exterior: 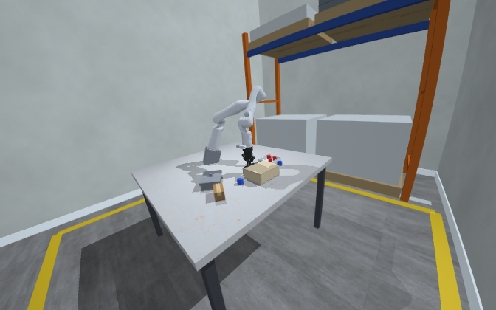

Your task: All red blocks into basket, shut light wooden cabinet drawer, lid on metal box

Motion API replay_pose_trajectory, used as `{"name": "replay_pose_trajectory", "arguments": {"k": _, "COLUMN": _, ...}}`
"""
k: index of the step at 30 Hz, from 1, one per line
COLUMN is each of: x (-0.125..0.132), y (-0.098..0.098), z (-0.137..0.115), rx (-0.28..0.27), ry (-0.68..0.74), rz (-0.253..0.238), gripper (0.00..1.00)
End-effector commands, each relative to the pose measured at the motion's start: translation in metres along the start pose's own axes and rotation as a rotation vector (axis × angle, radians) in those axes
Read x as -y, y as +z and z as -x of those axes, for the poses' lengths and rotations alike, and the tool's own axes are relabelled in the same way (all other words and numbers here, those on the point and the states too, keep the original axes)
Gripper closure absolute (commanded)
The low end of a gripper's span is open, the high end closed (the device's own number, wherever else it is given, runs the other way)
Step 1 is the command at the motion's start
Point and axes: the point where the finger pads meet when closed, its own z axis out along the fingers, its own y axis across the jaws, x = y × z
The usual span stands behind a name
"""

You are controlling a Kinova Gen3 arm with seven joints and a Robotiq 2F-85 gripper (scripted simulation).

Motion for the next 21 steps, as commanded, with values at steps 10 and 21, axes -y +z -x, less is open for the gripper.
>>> {"name": "replay_pose_trajectory", "arguments": {"k": 10, "x": -0.024, "y": 0.000, "z": 0.000, "rx": 0.000, "ry": 0.000, "rz": -0.002, "gripper": 0.90}}
{"name": "replay_pose_trajectory", "arguments": {"k": 21, "x": -0.048, "y": 0.000, "z": 0.000, "rx": 0.000, "ry": 0.000, "rz": -0.002, "gripper": 0.90}}
